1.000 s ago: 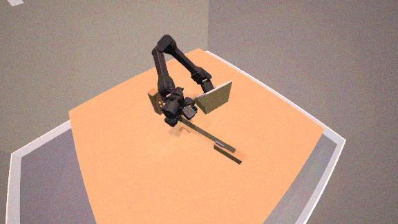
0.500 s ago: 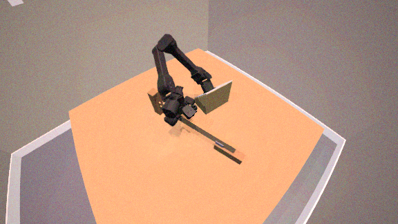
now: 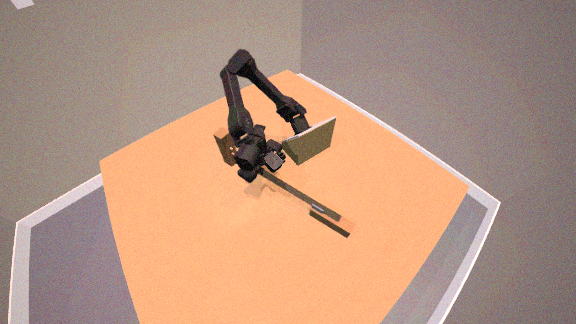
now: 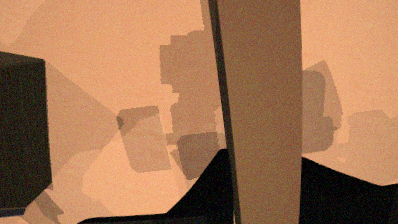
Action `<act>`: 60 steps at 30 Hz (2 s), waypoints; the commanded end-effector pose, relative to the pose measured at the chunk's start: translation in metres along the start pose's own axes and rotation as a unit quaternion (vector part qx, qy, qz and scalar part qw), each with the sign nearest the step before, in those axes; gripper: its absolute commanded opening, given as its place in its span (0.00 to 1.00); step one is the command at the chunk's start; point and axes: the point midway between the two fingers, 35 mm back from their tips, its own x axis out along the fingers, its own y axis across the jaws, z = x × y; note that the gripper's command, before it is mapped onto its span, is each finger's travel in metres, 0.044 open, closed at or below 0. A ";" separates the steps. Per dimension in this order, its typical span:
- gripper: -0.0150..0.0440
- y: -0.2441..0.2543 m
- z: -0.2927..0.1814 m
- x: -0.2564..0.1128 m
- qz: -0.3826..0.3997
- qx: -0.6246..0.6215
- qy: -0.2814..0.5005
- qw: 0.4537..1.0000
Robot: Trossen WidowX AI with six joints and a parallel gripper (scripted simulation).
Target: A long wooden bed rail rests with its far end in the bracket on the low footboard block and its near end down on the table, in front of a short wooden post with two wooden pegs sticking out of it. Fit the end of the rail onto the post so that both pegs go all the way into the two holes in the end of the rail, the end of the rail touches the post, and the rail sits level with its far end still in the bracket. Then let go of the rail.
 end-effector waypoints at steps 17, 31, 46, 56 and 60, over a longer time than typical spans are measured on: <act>0.25 0.000 0.000 -0.002 -0.002 0.001 -0.004 1.000; 0.25 0.000 0.000 -0.001 -0.002 0.001 -0.004 1.000; 0.25 0.000 -0.004 -0.002 -0.002 0.001 -0.004 1.000; 0.25 0.000 -0.007 -0.003 -0.002 0.001 -0.004 1.000; 0.25 0.000 -0.008 -0.003 -0.002 0.001 -0.004 1.000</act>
